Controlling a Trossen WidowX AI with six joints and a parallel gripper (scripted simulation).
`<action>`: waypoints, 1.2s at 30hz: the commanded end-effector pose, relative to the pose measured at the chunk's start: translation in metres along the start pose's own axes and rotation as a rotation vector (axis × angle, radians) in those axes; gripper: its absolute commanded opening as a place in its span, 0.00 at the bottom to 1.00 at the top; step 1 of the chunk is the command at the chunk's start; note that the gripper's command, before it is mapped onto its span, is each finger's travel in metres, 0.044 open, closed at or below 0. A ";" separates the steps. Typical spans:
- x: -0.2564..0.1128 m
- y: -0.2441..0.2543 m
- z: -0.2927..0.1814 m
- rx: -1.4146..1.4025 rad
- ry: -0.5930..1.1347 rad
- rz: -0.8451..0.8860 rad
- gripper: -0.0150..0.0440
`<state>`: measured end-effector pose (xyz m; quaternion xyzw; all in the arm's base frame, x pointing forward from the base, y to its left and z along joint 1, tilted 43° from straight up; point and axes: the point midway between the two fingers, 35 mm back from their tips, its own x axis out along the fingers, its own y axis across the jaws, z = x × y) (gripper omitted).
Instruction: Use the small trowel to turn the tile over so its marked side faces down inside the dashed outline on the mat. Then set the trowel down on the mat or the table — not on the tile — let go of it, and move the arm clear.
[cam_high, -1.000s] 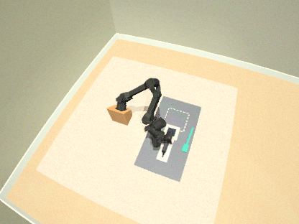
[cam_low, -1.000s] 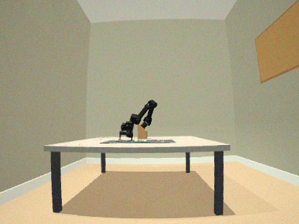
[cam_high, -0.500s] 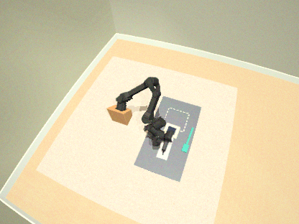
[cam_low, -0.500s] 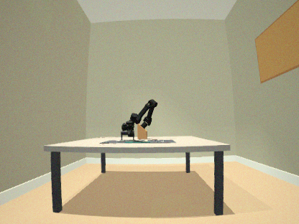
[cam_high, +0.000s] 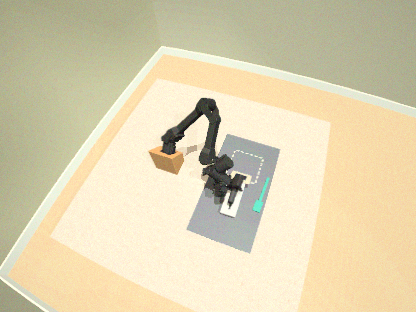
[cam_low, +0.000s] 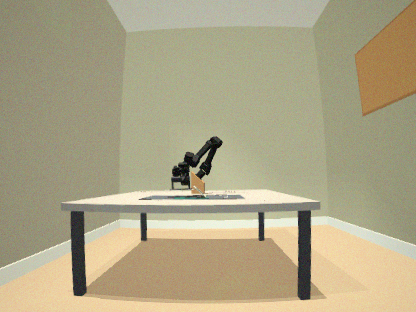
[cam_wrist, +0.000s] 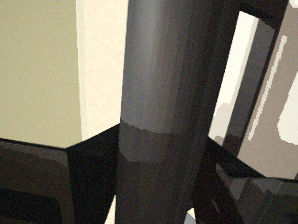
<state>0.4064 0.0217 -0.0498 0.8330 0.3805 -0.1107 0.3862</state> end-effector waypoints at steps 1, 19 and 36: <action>-0.008 0.013 -0.015 -0.005 0.003 0.016 0.25; -0.009 0.013 -0.070 -0.003 0.004 0.016 0.25; -0.029 0.036 -0.009 -0.007 0.002 0.016 0.25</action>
